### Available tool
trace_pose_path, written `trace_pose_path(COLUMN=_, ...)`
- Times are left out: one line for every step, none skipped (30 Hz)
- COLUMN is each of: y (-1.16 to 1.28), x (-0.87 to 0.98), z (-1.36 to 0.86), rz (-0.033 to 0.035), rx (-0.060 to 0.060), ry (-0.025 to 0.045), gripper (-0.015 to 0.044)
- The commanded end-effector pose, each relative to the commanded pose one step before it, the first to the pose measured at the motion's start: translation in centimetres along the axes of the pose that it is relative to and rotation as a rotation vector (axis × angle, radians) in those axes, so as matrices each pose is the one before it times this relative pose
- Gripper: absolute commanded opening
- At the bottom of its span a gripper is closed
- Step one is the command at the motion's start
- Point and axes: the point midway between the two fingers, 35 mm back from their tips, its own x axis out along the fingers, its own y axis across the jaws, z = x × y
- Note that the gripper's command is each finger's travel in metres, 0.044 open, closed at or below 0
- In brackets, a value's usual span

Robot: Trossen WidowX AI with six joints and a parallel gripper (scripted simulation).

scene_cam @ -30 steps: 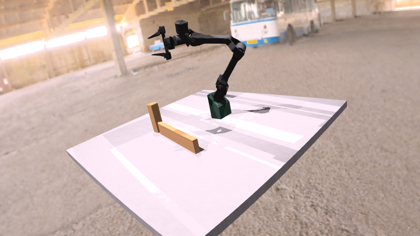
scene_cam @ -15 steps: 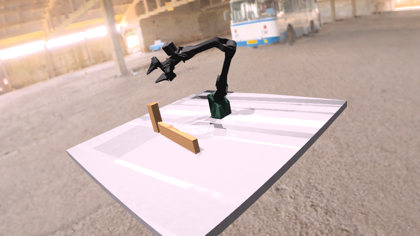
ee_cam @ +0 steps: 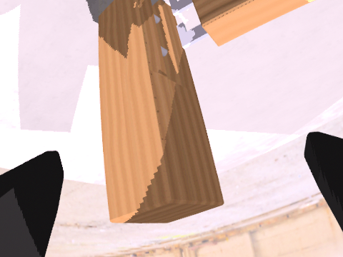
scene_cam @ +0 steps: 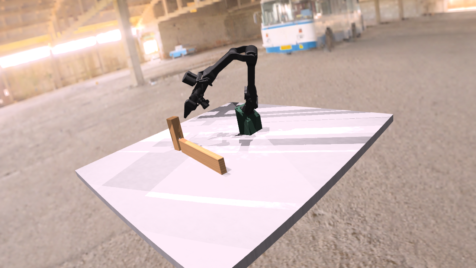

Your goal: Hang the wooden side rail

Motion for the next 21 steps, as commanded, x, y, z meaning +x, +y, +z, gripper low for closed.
trace_pose_path(y=1.085, x=1.631, z=3.787, rz=0.00763, rx=-0.214, ry=-0.12413, gripper=0.044)
trace_pose_path(y=0.01, x=0.077, z=0.153, rz=-0.00013, rx=-0.0089, ry=-0.00506, gripper=0.044)
trace_pose_path(y=0.0, x=0.0, z=0.0, rz=0.0, rx=0.0, ry=0.0, gripper=0.044)
trace_pose_path(y=0.0, x=0.0, z=0.0, rz=0.0, rx=0.0, ry=0.0, gripper=0.044)
trace_pose_path(y=0.0, x=0.0, z=0.0, rz=0.0, rx=0.0, ry=0.0, gripper=0.044)
trace_pose_path(y=0.0, x=0.0, z=0.0, rz=0.0, rx=0.0, ry=0.0, gripper=0.044)
trace_pose_path(y=0.0, x=0.0, z=0.0, rz=0.0, rx=0.0, ry=0.0, gripper=0.044)
trace_pose_path(y=0.0, x=0.0, z=0.0, rz=0.0, rx=0.0, ry=0.0, gripper=0.044)
trace_pose_path(y=0.0, x=0.0, z=0.0, rz=0.0, rx=0.0, ry=0.0, gripper=0.044)
trace_pose_path(y=0.0, x=0.0, z=0.0, rz=0.0, rx=0.0, ry=0.0, gripper=0.044)
trace_pose_path(y=0.0, x=0.0, z=0.0, rz=0.0, rx=0.0, ry=0.0, gripper=0.044)
trace_pose_path(y=0.0, x=0.0, z=0.0, rz=0.0, rx=0.0, ry=0.0, gripper=0.044)
trace_pose_path(y=0.0, x=0.0, z=0.0, rz=0.0, rx=0.0, ry=0.0, gripper=0.044)
trace_pose_path(y=0.0, x=0.0, z=0.0, rz=0.0, rx=0.0, ry=0.0, gripper=0.044)
trace_pose_path(y=0.0, x=0.0, z=0.0, rz=0.0, rx=0.0, ry=0.0, gripper=0.044)
trace_pose_path(y=0.0, x=0.0, z=0.0, rz=0.0, rx=0.0, ry=0.0, gripper=0.044)
trace_pose_path(y=0.0, x=0.0, z=0.0, rz=0.0, rx=0.0, ry=0.0, gripper=0.044)
trace_pose_path(y=0.0, x=0.0, z=0.0, rz=0.0, rx=0.0, ry=0.0, gripper=0.044)
trace_pose_path(y=0.0, x=0.0, z=0.0, rz=0.0, rx=0.0, ry=0.0, gripper=0.044)
trace_pose_path(y=0.0, x=0.0, z=0.0, rz=0.0, rx=0.0, ry=0.0, gripper=0.044)
trace_pose_path(y=0.0, x=0.0, z=0.0, rz=0.0, rx=0.0, ry=0.0, gripper=0.044)
